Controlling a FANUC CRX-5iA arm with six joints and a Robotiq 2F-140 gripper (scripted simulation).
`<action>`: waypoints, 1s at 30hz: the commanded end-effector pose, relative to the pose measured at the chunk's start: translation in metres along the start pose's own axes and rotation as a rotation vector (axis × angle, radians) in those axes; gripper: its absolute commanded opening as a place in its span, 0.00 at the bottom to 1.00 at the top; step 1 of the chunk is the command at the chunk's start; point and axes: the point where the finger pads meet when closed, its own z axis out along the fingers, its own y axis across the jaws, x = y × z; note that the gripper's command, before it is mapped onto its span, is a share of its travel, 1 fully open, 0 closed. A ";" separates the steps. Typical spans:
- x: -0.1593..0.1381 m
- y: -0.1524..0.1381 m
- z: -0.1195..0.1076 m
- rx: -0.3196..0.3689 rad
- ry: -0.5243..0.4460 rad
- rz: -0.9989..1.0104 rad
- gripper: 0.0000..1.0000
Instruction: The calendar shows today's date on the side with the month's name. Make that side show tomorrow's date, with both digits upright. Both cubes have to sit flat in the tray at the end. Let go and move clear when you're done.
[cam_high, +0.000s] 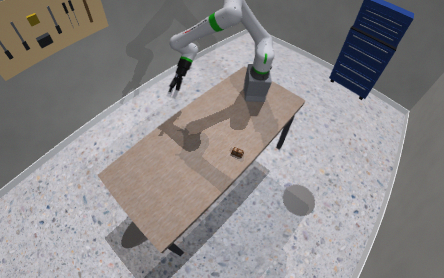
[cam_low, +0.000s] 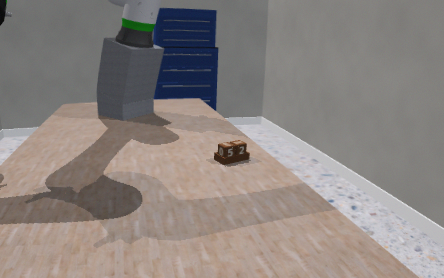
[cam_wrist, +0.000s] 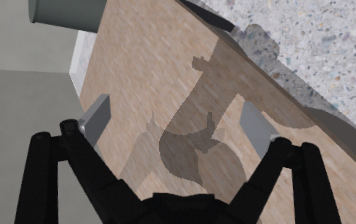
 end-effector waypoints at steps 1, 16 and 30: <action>0.000 0.000 0.000 0.000 0.000 0.000 1.00; -0.095 -0.010 0.044 -0.095 -0.214 -0.269 1.00; -0.195 -0.016 0.072 -0.168 -0.457 -0.620 1.00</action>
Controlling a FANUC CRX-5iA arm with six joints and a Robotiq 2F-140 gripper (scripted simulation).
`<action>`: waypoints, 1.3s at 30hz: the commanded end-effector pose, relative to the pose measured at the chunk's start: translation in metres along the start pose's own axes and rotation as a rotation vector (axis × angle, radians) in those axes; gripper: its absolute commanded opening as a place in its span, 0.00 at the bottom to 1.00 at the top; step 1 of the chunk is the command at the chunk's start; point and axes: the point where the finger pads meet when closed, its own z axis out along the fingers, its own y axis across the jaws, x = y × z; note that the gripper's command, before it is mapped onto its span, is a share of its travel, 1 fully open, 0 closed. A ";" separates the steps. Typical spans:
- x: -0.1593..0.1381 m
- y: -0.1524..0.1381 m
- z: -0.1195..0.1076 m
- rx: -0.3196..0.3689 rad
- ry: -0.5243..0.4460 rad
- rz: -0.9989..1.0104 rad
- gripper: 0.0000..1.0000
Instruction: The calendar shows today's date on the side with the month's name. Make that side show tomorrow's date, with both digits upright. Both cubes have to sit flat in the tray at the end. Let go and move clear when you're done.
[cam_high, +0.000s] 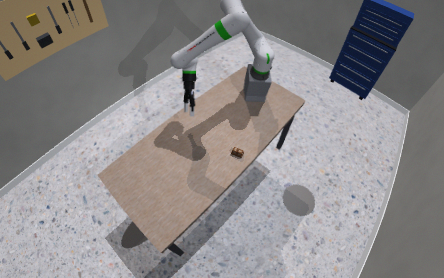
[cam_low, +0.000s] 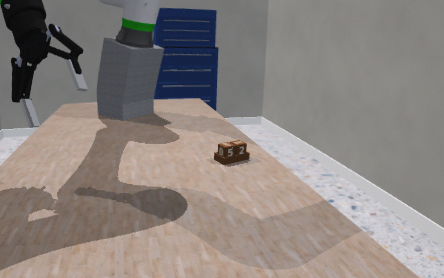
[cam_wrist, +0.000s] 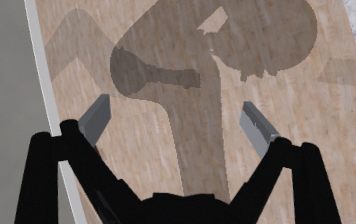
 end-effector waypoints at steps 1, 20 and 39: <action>-0.026 -0.022 0.021 -0.036 -0.092 -0.143 1.00; -0.100 -0.082 0.062 -0.089 -0.360 -0.657 1.00; -0.148 -0.137 0.084 -0.094 -0.559 -1.168 1.00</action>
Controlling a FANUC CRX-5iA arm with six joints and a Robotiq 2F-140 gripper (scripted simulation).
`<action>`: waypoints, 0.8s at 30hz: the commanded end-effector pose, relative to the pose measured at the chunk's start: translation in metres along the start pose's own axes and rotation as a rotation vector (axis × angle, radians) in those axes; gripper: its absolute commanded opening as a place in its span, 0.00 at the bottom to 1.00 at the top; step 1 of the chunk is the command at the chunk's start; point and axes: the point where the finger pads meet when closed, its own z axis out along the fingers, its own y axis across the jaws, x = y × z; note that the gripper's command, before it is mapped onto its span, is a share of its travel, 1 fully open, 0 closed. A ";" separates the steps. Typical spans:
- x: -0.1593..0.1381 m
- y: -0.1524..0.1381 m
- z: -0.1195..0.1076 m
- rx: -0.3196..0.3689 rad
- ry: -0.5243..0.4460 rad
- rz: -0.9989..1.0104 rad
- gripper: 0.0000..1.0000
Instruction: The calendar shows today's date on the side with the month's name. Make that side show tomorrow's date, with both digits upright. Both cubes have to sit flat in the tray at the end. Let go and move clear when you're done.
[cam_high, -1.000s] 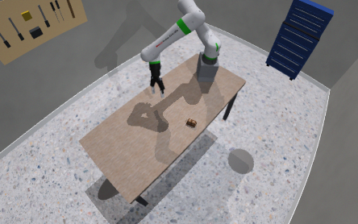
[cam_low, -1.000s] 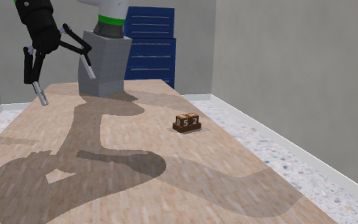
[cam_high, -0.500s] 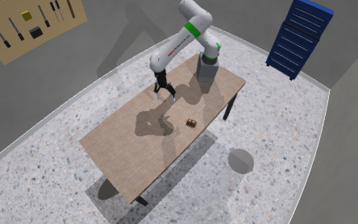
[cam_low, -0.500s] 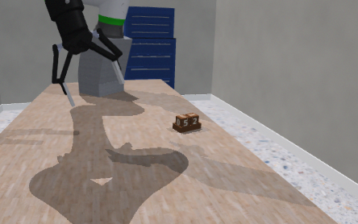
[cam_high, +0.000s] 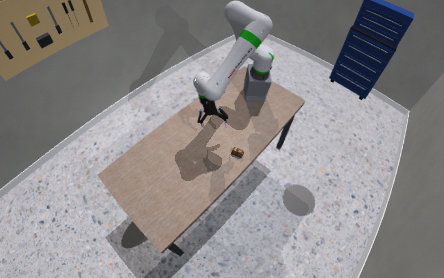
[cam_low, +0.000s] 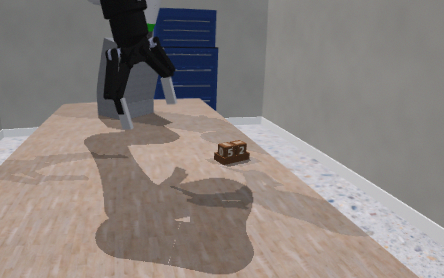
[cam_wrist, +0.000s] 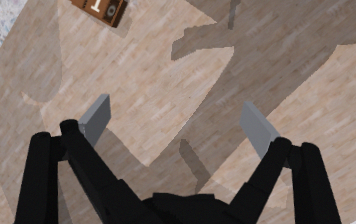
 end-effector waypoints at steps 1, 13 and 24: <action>0.007 -0.010 0.003 -0.013 -0.033 -0.083 1.00; 0.048 -0.060 0.009 -0.043 -0.145 -0.518 1.00; 0.082 -0.098 0.011 -0.067 -0.202 -0.821 1.00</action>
